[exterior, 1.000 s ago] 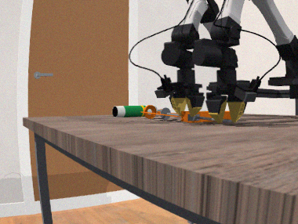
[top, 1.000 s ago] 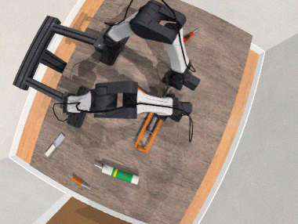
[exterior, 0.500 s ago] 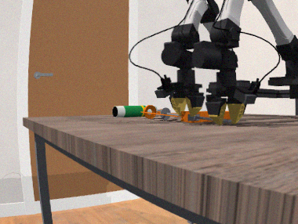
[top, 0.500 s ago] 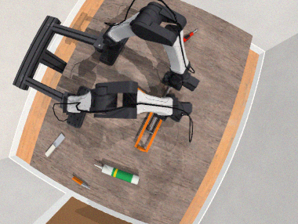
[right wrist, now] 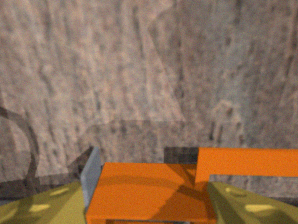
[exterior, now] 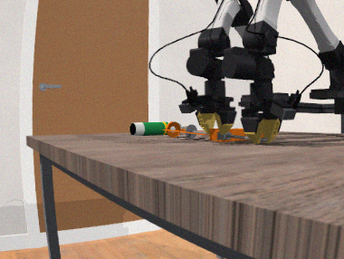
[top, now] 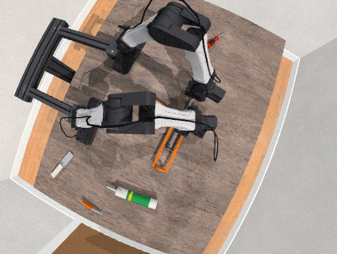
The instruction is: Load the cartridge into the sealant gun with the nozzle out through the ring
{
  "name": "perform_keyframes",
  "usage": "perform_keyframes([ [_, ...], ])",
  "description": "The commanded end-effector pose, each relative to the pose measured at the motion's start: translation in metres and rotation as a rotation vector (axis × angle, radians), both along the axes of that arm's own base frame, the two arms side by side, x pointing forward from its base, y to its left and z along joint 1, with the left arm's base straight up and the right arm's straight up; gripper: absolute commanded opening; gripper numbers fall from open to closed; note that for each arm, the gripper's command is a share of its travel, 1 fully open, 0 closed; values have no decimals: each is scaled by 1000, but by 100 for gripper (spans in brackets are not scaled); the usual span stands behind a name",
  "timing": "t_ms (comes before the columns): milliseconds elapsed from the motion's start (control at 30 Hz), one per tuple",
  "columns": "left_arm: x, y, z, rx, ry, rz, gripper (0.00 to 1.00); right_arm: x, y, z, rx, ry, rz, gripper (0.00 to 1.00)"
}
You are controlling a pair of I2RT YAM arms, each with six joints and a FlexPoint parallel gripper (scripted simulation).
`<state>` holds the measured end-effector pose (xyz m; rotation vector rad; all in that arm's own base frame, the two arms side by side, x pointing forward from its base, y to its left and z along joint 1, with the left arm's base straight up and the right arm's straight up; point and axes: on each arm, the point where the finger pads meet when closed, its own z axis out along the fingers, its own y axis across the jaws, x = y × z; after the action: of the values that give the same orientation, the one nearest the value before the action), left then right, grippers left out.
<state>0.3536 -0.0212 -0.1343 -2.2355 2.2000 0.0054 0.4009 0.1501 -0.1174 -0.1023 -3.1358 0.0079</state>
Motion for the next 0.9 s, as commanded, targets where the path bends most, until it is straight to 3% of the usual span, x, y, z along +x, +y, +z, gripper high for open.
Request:
perform_keyframes([
  [0, 9, 3, 13, 2, -24, -1, 0, 3, 1, 11, -7, -24, -12, 3],
  [533, 9, 3, 13, 2, -24, -1, 0, 3, 1, 11, -7, -24, -12, 3],
  [867, 13, -7, 41, -14, -36, 0, 0, 12, 8, 39, 1, -55, -3, 3],
])
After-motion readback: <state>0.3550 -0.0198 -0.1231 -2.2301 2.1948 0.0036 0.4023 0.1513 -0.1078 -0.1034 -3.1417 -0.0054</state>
